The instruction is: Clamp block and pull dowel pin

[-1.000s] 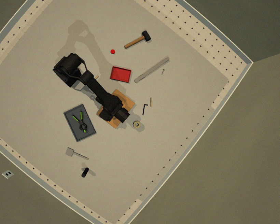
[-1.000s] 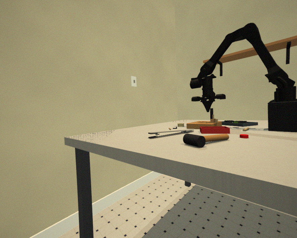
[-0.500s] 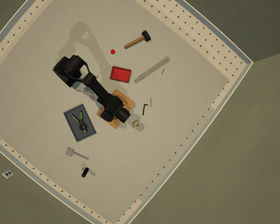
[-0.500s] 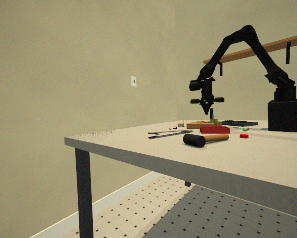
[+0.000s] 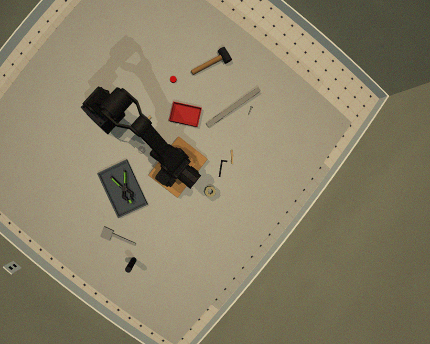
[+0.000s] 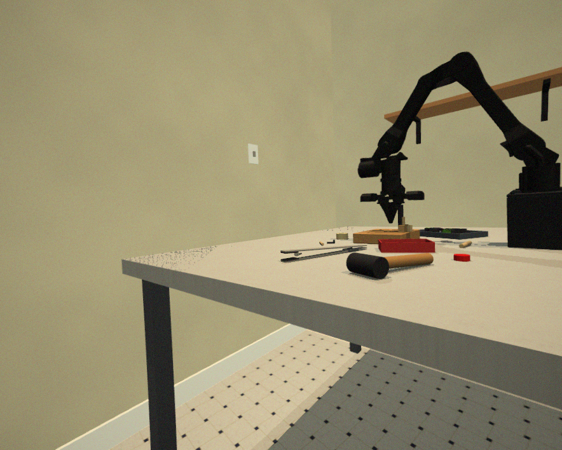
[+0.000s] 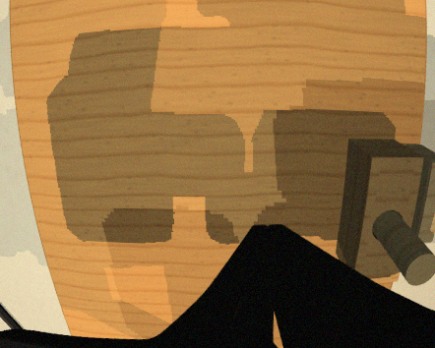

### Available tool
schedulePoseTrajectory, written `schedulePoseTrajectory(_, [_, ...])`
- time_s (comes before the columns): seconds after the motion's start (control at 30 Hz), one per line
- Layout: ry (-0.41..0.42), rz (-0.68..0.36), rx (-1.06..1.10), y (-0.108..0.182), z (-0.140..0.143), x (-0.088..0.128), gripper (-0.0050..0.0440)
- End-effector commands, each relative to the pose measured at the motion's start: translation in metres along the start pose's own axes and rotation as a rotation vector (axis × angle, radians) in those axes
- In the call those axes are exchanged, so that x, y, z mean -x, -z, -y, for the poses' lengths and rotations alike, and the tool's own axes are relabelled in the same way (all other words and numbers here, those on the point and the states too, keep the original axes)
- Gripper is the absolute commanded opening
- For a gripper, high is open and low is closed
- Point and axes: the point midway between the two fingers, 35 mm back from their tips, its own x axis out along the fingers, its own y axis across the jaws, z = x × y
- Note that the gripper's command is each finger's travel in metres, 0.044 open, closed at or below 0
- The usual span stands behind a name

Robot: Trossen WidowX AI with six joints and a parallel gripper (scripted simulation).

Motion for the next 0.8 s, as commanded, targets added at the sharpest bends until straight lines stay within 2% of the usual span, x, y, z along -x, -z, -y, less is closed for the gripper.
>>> schedulePoseTrajectory(0.0, [0.021, -0.003, -0.004, 0.0, 0.006, -0.012, 0.0])
schedulePoseTrajectory(0.33, [0.021, -0.003, -0.004, 0.0, 0.007, -0.022, 0.0])
schedulePoseTrajectory(0.77, [0.021, -0.003, -0.004, 0.0, 0.027, -0.016, 0.0])
